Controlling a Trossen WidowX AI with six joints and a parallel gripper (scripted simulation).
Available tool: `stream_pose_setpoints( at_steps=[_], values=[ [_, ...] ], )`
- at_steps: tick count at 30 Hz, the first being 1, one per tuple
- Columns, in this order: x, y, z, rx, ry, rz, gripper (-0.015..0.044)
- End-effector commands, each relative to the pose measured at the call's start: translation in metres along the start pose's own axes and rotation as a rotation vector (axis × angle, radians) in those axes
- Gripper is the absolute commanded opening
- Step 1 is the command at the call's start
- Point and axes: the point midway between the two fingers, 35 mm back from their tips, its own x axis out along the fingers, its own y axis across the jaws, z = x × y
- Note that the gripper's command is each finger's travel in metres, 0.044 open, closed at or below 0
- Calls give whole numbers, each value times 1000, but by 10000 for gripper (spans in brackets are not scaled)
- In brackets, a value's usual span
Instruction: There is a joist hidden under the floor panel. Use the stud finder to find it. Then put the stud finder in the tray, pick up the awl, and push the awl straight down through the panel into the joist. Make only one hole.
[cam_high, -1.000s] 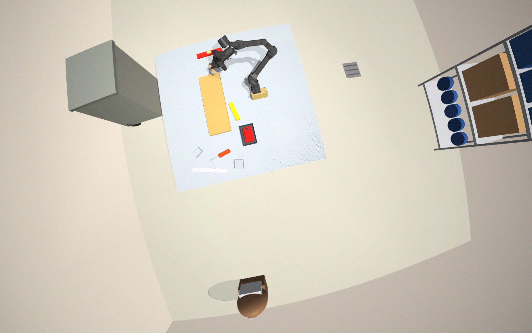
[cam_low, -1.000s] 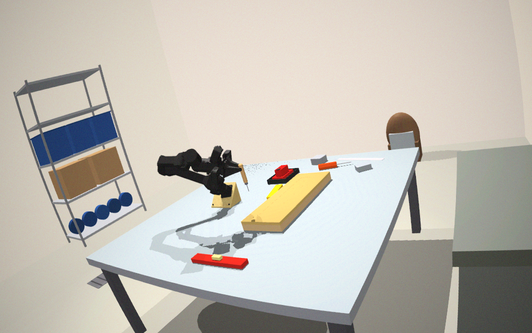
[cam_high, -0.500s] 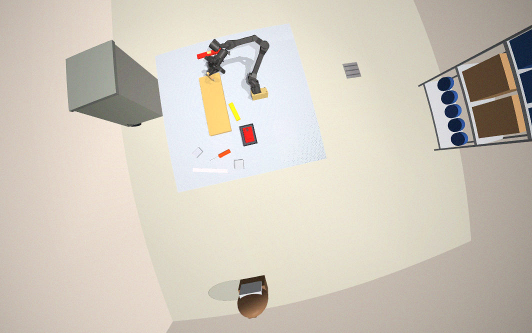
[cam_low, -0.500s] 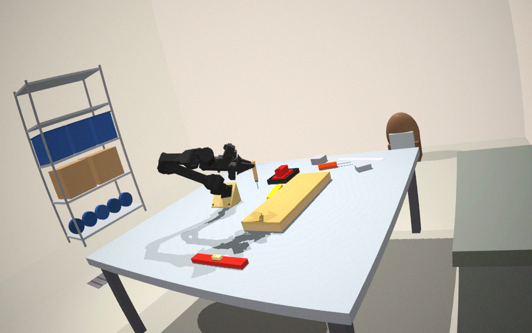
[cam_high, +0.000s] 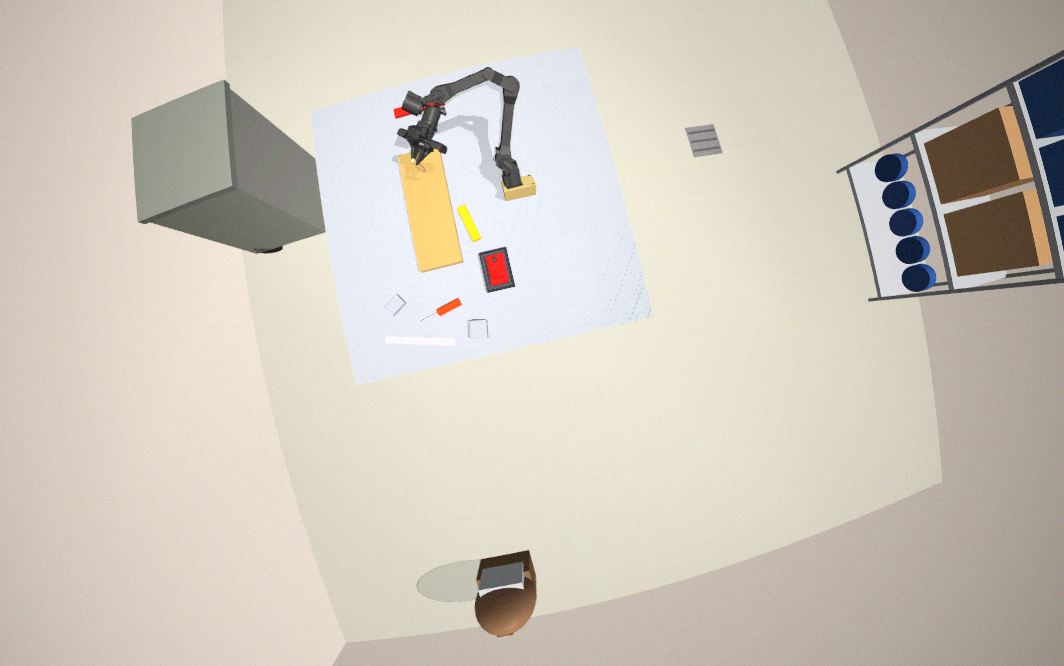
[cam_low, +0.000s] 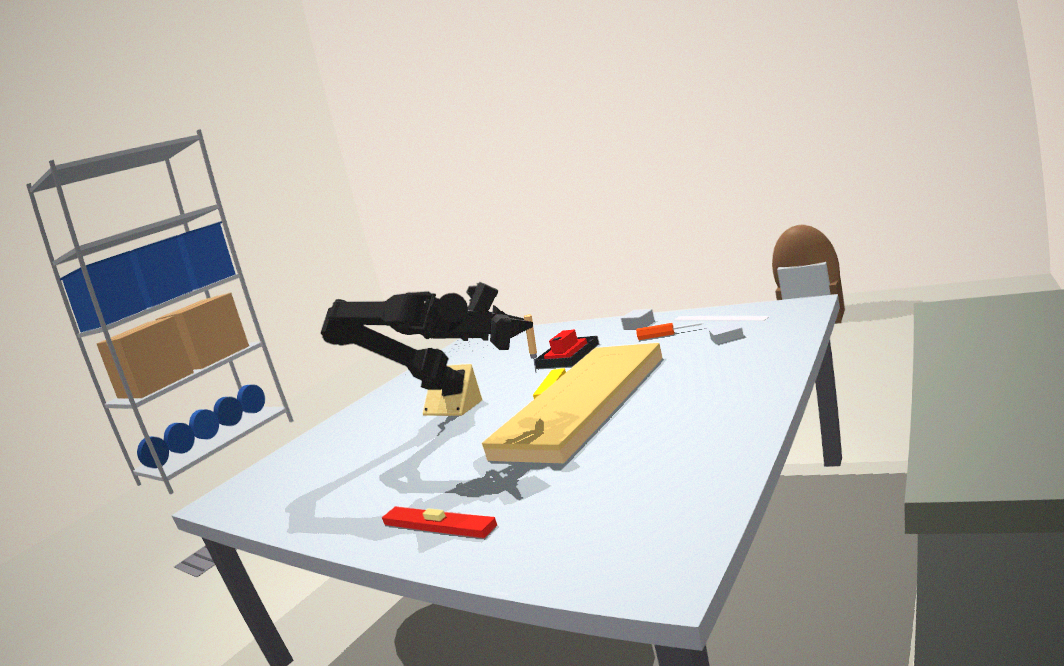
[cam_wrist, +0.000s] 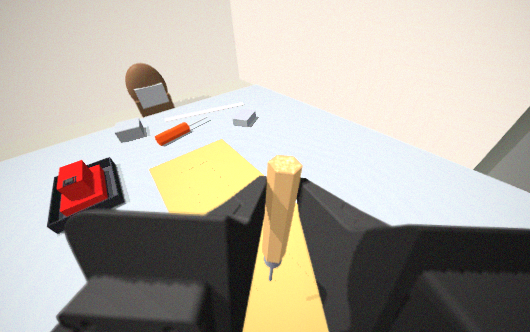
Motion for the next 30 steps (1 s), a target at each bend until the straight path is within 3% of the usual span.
stream_pose_setpoints(
  at_steps=[1,30],
  values=[
    [11,3,5,-39,-7,66,0],
    [103,43,14,-235,-51,559,0]
  ],
)
